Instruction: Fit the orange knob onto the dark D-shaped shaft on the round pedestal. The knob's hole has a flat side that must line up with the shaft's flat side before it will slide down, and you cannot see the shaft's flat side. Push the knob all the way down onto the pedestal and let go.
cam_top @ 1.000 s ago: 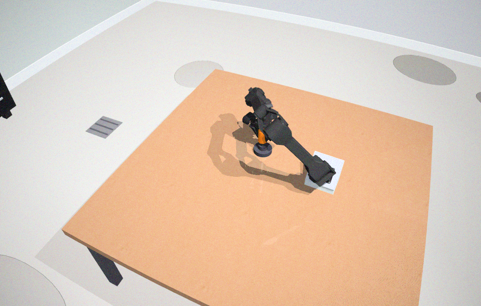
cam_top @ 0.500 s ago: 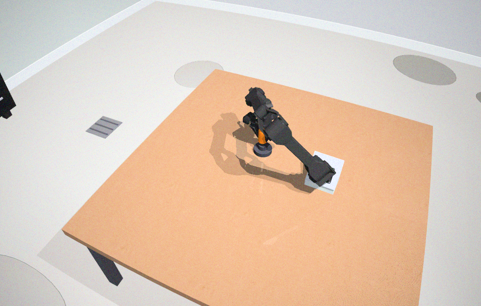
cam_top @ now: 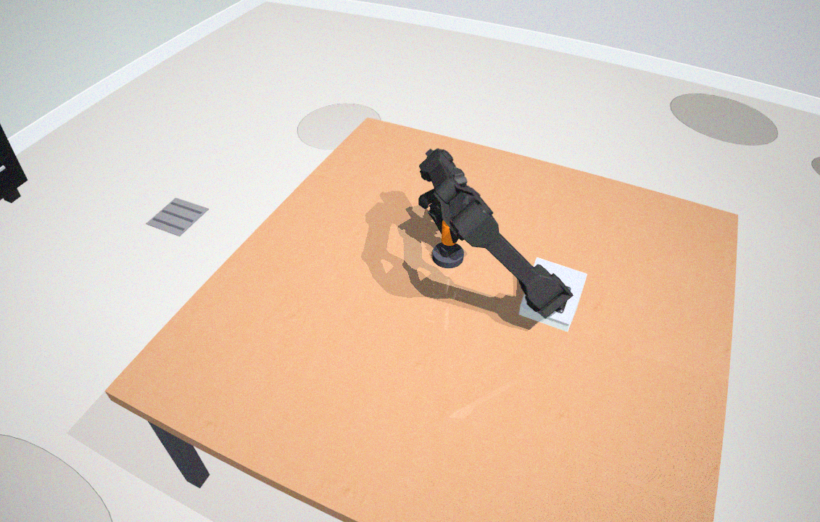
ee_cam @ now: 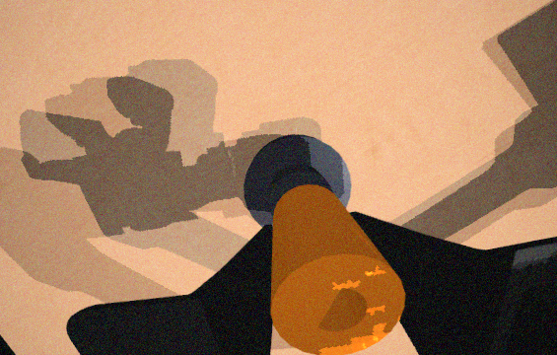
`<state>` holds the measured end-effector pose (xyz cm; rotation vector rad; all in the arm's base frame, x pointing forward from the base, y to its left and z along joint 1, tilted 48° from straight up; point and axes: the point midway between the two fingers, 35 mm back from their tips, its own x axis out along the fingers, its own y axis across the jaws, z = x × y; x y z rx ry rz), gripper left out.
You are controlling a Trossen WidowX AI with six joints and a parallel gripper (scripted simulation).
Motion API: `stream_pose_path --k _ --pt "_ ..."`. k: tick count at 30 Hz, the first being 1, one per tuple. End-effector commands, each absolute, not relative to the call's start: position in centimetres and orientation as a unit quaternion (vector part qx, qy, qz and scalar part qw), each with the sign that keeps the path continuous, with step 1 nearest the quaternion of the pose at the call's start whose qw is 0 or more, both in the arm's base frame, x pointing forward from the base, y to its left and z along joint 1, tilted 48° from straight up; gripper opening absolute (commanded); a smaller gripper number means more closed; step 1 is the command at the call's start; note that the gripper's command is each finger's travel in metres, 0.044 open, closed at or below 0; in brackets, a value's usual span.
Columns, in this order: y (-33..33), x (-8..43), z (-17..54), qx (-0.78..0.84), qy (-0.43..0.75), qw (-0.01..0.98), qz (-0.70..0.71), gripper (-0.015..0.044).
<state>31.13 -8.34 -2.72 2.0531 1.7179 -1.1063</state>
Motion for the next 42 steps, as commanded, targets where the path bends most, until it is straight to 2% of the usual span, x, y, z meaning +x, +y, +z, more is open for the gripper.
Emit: stream_pose_path --k 1,31,38,42 --pt "-8.53 31.18 -2.68 0.705 0.585 0.122 -0.382 0.0000" --pt "-8.61 31.41 -2.70 0.705 0.585 0.122 -0.382 0.0000" --pt "-8.58 31.10 -2.56 0.714 0.544 0.052 -0.438 0.0000" --pt "-8.53 30.87 -2.56 0.714 0.542 0.048 -0.441 0.0000"
